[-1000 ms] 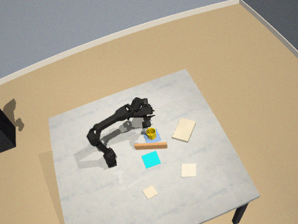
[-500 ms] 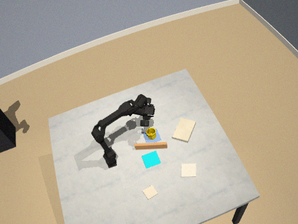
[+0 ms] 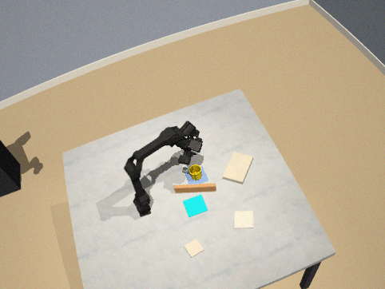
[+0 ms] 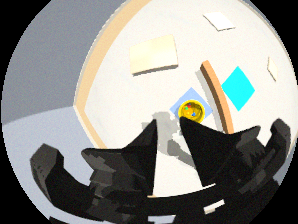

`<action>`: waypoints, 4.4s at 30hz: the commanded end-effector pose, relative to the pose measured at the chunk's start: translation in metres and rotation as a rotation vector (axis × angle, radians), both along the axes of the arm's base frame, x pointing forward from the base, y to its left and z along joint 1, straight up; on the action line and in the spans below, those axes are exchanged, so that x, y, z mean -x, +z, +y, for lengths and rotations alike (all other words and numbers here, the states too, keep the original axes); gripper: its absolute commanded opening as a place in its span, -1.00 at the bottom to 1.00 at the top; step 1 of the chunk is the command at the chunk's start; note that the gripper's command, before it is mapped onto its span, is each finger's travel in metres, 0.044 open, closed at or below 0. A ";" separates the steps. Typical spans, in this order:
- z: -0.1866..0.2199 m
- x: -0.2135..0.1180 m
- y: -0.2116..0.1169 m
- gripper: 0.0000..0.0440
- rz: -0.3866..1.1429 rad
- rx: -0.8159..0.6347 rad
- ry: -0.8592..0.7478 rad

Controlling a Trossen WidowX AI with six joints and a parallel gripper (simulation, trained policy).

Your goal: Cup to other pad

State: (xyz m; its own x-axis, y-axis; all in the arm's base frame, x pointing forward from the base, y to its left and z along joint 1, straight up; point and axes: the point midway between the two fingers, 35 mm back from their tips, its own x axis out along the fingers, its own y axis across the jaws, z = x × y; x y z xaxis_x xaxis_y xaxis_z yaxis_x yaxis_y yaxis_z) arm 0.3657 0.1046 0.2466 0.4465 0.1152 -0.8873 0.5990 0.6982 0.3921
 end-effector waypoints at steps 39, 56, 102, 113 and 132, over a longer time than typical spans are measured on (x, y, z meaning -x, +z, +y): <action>-0.021 0.030 -0.124 -0.22 0.502 0.186 -0.167; -0.025 0.038 -0.185 -0.48 0.560 0.225 -0.104; -0.096 0.038 -0.091 -0.96 0.397 0.115 -0.344; -0.129 0.037 -0.086 -0.99 0.345 0.096 -0.424; -0.174 0.050 -0.109 -1.00 0.309 0.082 -0.526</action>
State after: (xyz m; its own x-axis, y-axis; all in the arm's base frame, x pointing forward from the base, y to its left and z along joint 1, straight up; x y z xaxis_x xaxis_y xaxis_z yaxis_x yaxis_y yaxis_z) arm 0.3199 -0.0641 0.1423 0.1463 -0.1182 -0.9822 0.9468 0.3044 0.1044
